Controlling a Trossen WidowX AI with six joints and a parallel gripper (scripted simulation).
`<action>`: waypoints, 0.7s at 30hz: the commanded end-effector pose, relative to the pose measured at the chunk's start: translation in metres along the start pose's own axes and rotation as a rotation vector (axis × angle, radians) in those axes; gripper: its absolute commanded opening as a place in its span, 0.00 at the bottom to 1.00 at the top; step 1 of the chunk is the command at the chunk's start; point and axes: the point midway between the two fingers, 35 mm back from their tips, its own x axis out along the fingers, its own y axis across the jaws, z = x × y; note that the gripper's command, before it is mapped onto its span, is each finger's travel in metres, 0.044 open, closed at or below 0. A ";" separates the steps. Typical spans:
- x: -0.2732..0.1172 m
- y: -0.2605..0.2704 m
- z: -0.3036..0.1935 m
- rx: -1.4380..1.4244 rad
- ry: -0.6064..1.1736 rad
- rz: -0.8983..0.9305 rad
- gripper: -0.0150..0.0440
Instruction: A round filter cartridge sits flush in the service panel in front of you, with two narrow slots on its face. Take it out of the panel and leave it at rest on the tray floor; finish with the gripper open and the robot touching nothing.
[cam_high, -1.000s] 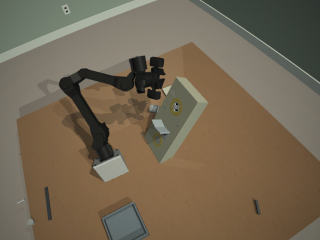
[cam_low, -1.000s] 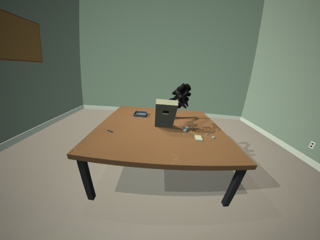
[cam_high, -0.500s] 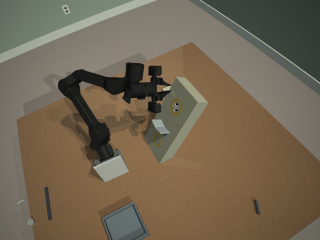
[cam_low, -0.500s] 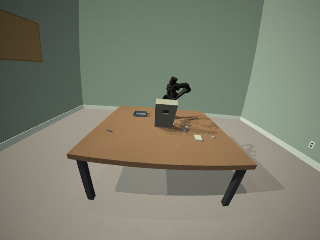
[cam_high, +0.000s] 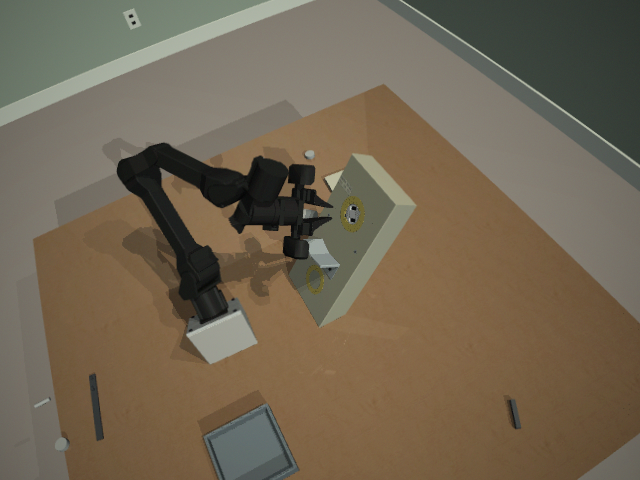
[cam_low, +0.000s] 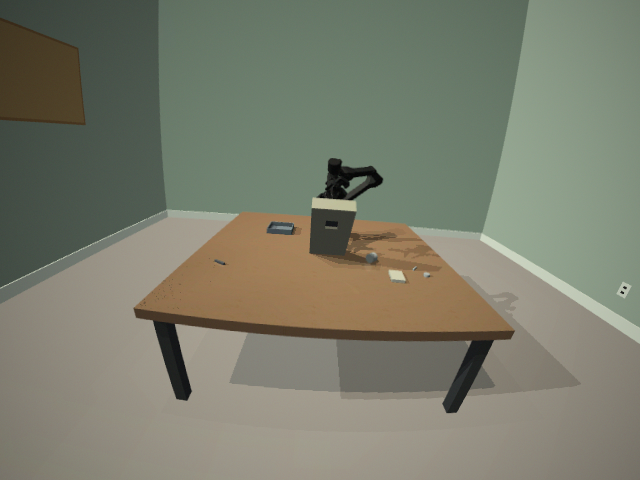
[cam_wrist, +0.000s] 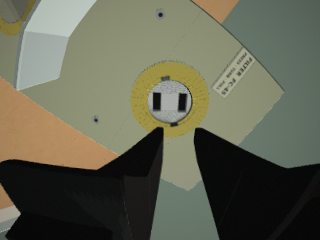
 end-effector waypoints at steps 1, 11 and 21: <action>0.001 0.003 0.002 0.005 -0.007 0.002 0.42; 0.017 0.003 0.000 0.003 -0.007 0.007 0.42; 0.033 0.003 0.000 0.002 -0.007 0.007 0.42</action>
